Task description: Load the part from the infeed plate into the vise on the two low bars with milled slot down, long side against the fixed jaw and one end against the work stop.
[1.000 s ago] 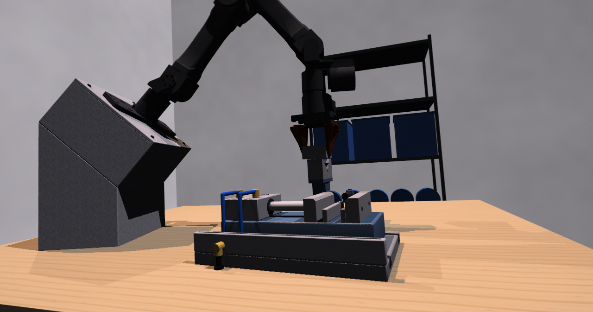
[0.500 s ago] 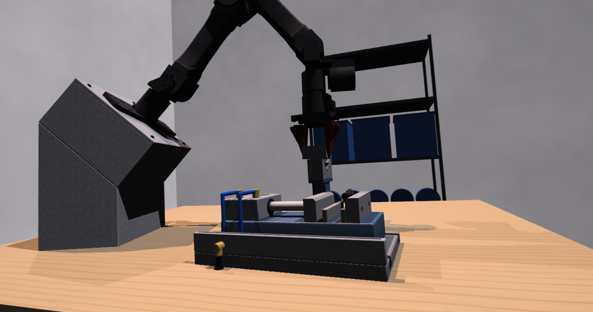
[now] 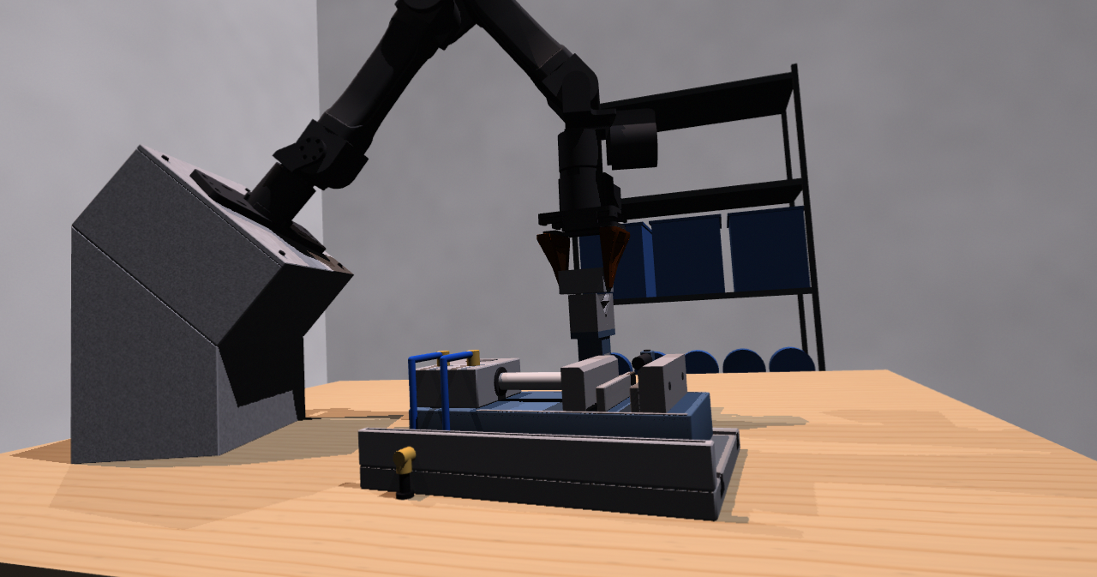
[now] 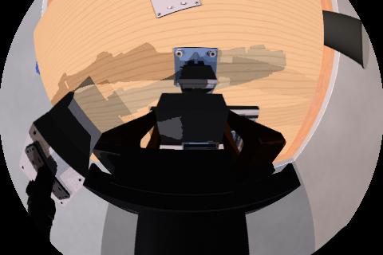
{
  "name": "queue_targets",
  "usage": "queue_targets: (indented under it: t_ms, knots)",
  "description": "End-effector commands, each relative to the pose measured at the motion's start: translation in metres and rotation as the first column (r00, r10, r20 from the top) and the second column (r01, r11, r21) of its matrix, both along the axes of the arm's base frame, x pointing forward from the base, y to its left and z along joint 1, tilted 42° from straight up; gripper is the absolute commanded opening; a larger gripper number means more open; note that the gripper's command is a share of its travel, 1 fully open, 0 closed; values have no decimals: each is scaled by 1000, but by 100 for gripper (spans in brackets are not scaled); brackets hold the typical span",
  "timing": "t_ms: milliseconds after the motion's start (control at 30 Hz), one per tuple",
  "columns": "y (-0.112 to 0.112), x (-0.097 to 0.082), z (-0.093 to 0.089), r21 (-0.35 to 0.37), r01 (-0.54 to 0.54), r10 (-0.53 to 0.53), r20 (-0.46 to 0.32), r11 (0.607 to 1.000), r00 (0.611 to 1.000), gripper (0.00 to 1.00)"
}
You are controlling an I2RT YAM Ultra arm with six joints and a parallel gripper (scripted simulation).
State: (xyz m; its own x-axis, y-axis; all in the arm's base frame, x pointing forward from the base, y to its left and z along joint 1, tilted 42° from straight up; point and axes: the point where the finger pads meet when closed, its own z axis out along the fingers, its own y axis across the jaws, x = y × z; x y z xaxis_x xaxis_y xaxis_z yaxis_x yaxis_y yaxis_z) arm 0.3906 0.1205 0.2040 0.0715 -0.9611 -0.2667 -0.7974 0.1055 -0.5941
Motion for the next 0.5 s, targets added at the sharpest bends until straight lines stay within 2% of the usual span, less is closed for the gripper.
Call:
queue_targets:
  t_ms: [0, 233, 467]
  knots:
    - [-4, -4, 14, 18, -2, 1, 36, 1000, 999, 0]
    - [-5, -6, 15, 16, -2, 1, 29, 1000, 1000, 0]
    - [-5, -6, 29, 21, -3, 2, 53, 1000, 999, 0]
